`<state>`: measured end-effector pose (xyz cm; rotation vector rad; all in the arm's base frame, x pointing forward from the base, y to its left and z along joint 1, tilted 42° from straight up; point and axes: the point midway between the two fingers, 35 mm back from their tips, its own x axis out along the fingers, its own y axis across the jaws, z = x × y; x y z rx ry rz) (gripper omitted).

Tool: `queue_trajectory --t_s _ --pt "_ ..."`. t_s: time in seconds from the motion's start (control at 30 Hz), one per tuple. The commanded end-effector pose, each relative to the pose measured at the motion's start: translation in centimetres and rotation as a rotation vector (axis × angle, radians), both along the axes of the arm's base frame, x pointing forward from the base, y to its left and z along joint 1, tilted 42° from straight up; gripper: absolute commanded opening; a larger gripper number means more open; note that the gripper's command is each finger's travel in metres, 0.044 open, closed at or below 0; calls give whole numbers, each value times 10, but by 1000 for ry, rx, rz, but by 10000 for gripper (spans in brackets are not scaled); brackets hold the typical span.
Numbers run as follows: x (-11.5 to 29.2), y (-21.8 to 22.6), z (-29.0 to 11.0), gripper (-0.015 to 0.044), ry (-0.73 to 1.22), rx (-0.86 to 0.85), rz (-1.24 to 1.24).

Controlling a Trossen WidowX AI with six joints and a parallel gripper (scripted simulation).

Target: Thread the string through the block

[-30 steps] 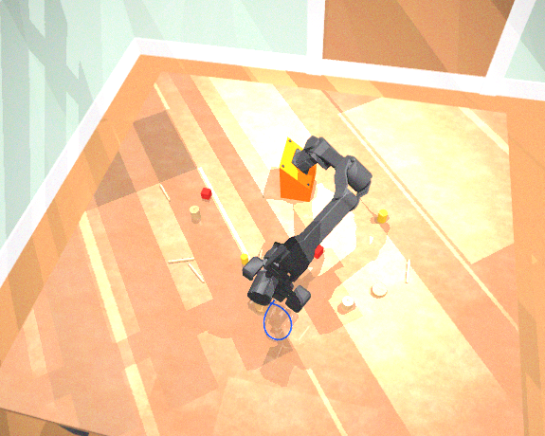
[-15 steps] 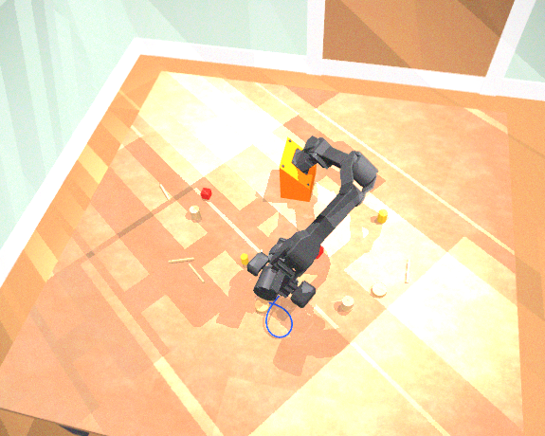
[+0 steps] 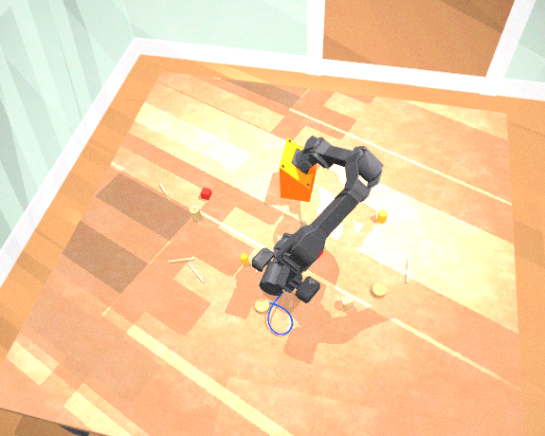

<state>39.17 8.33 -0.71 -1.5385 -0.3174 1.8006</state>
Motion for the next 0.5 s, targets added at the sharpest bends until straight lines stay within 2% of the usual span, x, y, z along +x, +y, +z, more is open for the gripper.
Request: queue_trajectory --t_s 0.0,0.47 --pt "-5 2 2 0 3 4 -2" --pt "-21 7 6 0 5 5 -2"
